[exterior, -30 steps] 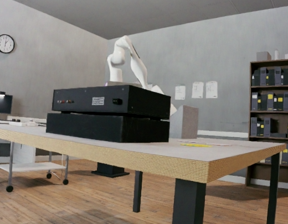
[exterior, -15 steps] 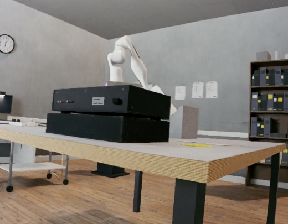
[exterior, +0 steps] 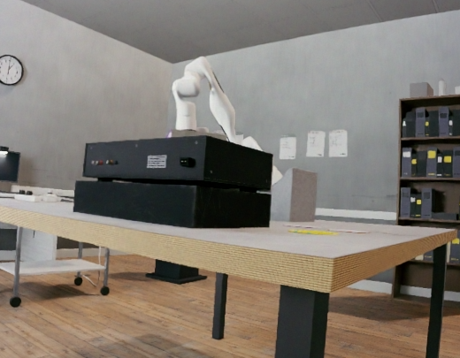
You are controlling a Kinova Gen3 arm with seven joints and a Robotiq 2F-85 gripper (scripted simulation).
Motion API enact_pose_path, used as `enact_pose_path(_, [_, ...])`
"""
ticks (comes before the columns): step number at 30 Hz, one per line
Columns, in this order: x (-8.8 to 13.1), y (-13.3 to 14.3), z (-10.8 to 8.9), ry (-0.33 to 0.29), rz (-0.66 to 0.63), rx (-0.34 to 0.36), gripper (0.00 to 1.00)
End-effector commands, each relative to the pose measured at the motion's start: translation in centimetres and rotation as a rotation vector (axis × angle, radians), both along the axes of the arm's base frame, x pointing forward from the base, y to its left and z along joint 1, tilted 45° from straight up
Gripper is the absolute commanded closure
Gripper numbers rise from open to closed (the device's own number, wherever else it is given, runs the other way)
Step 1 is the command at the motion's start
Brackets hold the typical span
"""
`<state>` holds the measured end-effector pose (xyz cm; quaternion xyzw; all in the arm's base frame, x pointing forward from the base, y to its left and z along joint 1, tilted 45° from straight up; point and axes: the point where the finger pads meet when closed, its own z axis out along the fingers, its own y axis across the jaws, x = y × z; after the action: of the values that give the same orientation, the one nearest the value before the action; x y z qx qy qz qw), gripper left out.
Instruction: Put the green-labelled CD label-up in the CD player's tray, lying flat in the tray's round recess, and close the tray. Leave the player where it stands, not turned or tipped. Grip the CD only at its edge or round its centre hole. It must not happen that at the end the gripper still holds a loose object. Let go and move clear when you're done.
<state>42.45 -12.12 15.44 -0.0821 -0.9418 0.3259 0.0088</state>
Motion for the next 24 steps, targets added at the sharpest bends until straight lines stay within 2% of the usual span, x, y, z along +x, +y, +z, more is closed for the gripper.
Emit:
enact_pose_path(1, [0.3,0.7,0.6,-0.007,0.007,0.003,0.89])
enact_pose_path(24, [0.7,4.2,4.1,-0.007,0.007,0.003,0.89])
